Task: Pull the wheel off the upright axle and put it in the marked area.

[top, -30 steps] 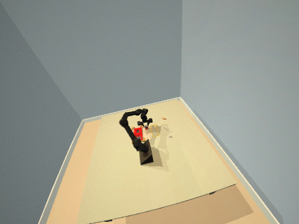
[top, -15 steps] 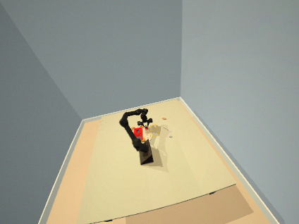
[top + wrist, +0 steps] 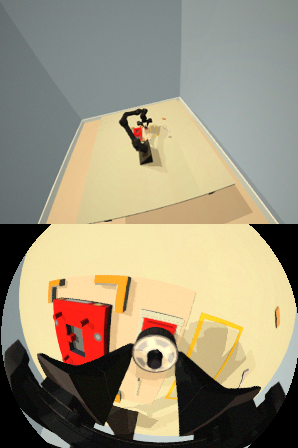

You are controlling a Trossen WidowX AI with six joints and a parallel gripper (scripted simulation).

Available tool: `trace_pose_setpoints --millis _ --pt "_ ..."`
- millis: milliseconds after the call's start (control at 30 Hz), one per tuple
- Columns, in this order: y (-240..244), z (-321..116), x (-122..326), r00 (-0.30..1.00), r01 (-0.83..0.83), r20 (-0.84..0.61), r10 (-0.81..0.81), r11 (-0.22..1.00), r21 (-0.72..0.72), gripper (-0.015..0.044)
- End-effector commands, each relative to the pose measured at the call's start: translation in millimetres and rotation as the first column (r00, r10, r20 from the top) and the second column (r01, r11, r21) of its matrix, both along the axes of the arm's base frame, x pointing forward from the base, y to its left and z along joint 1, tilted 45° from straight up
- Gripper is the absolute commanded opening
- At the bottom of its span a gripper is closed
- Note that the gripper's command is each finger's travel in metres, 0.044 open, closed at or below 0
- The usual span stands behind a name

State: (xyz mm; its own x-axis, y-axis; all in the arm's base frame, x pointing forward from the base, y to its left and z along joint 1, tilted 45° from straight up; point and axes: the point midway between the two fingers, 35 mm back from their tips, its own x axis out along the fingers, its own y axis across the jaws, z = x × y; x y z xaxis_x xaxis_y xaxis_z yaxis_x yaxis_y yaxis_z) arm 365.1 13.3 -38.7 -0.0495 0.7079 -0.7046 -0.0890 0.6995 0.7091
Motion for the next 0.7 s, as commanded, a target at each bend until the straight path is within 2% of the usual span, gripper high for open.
trace_pose_setpoints --millis 0,667 --pt "-18.1 13.3 -0.5 0.999 0.037 0.004 -0.037 0.999 -0.006 0.0000" --pt "-23.7 18.7 -0.4 0.999 0.039 0.004 -0.039 0.999 -0.006 0.0000"
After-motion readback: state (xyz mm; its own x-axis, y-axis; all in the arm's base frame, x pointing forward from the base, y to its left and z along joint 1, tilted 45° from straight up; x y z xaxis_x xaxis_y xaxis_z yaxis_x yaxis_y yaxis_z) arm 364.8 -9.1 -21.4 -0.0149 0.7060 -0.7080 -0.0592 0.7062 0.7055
